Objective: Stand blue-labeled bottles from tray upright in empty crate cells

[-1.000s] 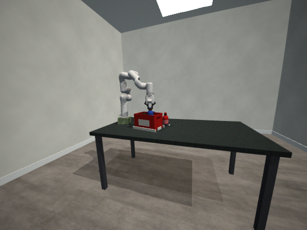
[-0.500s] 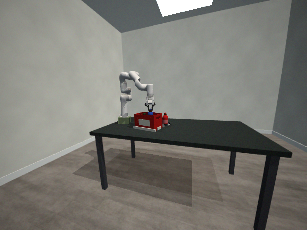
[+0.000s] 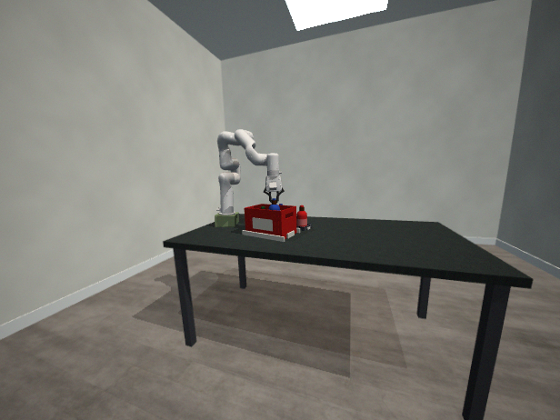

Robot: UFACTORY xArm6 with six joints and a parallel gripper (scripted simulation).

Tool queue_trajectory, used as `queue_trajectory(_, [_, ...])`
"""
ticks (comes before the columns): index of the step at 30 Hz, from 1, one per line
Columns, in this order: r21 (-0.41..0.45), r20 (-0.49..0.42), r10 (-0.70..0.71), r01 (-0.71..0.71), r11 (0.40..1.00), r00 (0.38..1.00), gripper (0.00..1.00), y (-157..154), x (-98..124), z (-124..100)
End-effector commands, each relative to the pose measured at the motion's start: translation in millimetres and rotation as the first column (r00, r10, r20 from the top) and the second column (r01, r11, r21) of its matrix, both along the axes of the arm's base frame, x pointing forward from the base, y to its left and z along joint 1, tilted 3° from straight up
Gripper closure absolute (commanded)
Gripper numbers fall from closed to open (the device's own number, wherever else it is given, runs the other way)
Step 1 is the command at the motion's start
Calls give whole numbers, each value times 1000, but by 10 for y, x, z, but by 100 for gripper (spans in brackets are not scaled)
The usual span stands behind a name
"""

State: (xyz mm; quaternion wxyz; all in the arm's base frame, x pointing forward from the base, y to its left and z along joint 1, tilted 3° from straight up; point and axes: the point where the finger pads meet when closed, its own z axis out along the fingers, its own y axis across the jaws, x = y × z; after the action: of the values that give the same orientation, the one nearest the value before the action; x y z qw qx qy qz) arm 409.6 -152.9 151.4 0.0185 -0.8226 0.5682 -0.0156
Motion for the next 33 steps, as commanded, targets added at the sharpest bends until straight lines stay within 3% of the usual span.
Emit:
queue_trajectory(1, [-2,5,0,0,1000,1000,100,-6,14,18])
queue_trajectory(33, [-2,5,0,0,1000,1000,100,-4,20,-104])
